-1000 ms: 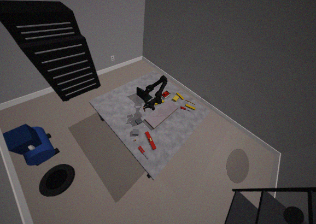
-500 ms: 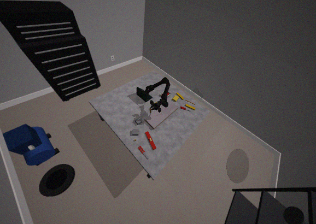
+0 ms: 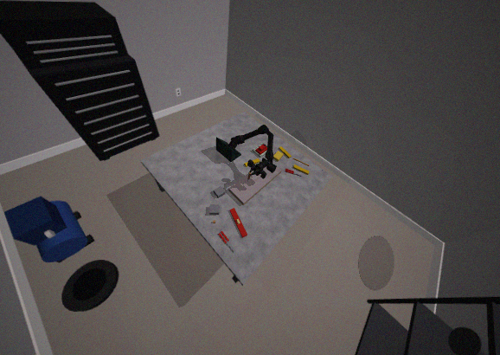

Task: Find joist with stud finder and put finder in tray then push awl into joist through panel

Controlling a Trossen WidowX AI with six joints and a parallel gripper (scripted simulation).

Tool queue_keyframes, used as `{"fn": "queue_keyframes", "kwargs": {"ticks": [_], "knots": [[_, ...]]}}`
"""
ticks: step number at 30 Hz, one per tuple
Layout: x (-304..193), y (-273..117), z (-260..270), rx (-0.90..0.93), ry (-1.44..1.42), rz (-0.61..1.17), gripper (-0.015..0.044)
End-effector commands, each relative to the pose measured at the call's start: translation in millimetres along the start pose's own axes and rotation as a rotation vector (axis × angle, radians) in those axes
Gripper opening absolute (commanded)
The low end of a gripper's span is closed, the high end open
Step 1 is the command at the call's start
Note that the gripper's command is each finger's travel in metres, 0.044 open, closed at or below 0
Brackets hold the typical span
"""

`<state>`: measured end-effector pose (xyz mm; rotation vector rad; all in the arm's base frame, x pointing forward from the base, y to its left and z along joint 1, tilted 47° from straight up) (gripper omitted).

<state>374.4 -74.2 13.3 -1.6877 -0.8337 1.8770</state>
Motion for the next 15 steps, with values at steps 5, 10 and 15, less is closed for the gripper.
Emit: {"fn": "queue_keyframes", "kwargs": {"ticks": [5, 10, 15], "knots": [[2.6, -14.8, -6.6, -0.013, -0.005, 0.028, 0.0], [7.2, -14.9, -7.1, -0.013, -0.005, 0.027, 0.0], [13.2, -15.1, -7.6, -0.013, -0.005, 0.026, 0.0]]}}
Point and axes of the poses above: the point midway between the two fingers, 35 mm back from their tips, its own y axis out along the fingers, its own z axis across the jaws, x = y × z, the point moved 4 cm from there along -y, back along the fingers, and after that the axes turned 4 degrees about -y, right-handed, at the moved point
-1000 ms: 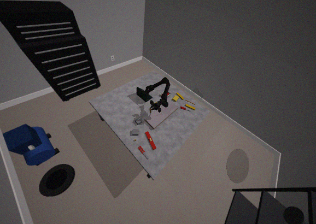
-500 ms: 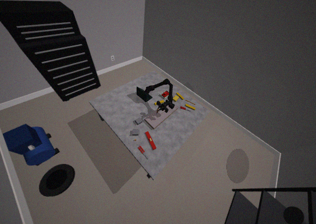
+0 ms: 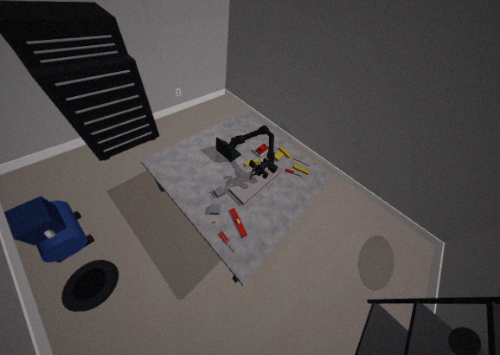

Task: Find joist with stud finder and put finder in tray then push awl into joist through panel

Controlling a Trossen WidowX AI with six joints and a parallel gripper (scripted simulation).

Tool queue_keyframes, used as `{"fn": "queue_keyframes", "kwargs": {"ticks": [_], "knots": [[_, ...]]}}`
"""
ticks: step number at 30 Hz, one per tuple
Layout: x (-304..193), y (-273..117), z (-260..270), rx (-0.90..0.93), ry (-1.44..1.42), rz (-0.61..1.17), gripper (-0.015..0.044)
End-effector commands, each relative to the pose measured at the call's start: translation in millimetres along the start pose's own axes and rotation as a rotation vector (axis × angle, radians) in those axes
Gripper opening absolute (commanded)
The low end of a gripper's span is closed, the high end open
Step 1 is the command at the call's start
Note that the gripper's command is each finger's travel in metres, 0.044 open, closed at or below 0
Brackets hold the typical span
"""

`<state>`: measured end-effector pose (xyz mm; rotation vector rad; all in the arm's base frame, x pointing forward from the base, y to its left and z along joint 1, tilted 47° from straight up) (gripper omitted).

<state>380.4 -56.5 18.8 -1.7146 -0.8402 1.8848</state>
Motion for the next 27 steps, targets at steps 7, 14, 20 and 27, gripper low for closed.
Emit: {"fn": "queue_keyframes", "kwargs": {"ticks": [7, 14, 20, 27], "knots": [[13.8, 0.4, -0.4, 0.006, -0.008, 0.007, 0.0], [22.2, 0.0, -0.8, 0.006, -0.008, 0.007, 0.0], [29.4, -0.3, -1.0, 0.006, -0.008, 0.007, 0.0], [36.2, -0.6, -1.1, 0.006, -0.008, 0.007, 0.0]]}}
Point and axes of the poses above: the point midway between the two fingers, 35 mm back from their tips, its own y axis out along the fingers, its own z axis across the jaws, x = y × z, the point moved 4 cm from there along -y, back along the fingers, and after that the axes turned 4 degrees about -y, right-handed, at the moved point
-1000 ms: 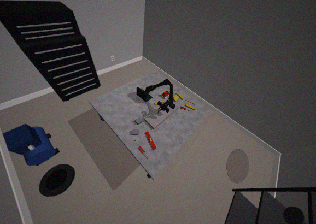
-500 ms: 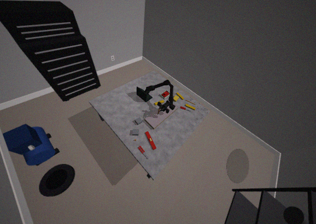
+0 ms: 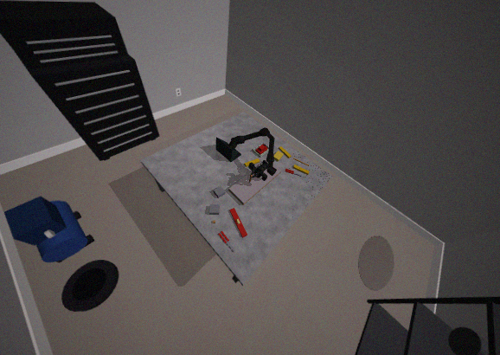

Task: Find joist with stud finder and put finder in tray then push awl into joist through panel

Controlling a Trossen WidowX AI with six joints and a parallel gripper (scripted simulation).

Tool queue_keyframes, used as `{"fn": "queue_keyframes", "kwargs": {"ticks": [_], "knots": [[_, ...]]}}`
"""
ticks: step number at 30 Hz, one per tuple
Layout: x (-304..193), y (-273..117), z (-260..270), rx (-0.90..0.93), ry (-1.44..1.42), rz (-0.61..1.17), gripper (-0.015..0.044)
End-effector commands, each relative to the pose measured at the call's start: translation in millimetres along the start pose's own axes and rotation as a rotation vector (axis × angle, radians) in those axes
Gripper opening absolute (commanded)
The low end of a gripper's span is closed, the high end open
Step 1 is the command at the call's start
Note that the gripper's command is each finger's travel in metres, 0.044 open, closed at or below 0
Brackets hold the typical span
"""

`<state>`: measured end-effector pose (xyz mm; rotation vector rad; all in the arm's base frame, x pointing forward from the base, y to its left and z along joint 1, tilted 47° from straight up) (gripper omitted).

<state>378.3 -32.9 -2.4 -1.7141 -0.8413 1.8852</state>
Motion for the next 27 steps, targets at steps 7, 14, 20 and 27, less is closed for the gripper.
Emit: {"fn": "queue_keyframes", "kwargs": {"ticks": [7, 14, 20, 27], "knots": [[14.1, 0.9, 0.1, 0.007, -0.007, 0.006, 0.0], [25.7, 0.4, -0.4, 0.007, -0.008, 0.006, 0.0], [35.4, 0.0, -0.6, 0.007, -0.008, 0.006, 0.0], [36.5, -0.1, -0.6, 0.007, -0.008, 0.006, 0.0]]}}
Point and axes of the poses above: the point midway between the two fingers, 35 mm back from their tips, its own y axis out along the fingers, its own z axis across the jaws, x = y × z, the point moved 4 cm from there along -y, back along the fingers, and after that the axes turned 4 degrees about -y, right-handed, at the moved point
